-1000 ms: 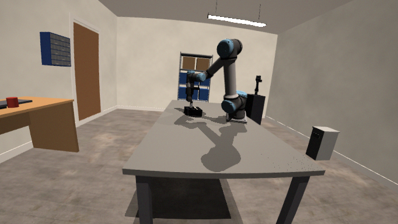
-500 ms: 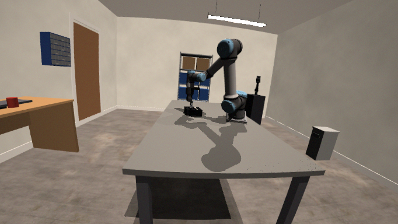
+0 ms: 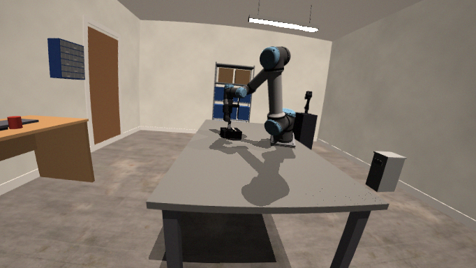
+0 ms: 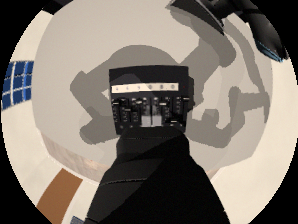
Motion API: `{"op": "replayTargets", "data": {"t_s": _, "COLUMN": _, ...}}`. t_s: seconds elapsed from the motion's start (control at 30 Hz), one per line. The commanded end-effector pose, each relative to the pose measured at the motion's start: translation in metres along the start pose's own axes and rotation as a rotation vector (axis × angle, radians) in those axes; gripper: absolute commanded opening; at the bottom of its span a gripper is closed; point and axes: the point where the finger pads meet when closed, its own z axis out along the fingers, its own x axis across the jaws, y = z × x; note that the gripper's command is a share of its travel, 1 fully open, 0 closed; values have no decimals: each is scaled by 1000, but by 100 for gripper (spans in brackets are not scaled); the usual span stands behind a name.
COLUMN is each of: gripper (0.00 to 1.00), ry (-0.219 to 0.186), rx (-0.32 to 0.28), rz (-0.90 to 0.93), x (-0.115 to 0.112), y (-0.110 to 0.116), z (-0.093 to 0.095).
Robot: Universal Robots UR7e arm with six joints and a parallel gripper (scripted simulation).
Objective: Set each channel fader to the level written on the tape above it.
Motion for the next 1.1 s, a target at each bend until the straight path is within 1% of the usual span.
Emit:
{"op": "replayTargets", "data": {"t_s": 0.0, "gripper": 0, "ry": -1, "rx": -1, "rz": 0, "x": 0, "y": 0, "z": -4}}
{"op": "replayTargets", "data": {"t_s": 0.37, "gripper": 0, "ry": -1, "rx": -1, "rz": 0, "x": 0, "y": 0, "z": -34}}
{"op": "replayTargets", "data": {"t_s": 0.6, "gripper": 0, "ry": -1, "rx": -1, "rz": 0, "x": 0, "y": 0, "z": -40}}
{"op": "replayTargets", "data": {"t_s": 1.03, "gripper": 0, "ry": -1, "rx": -1, "rz": 0, "x": 0, "y": 0, "z": -40}}
{"op": "replayTargets", "data": {"t_s": 1.07, "gripper": 100, "ry": -1, "rx": -1, "rz": 0, "x": 0, "y": 0, "z": -40}}
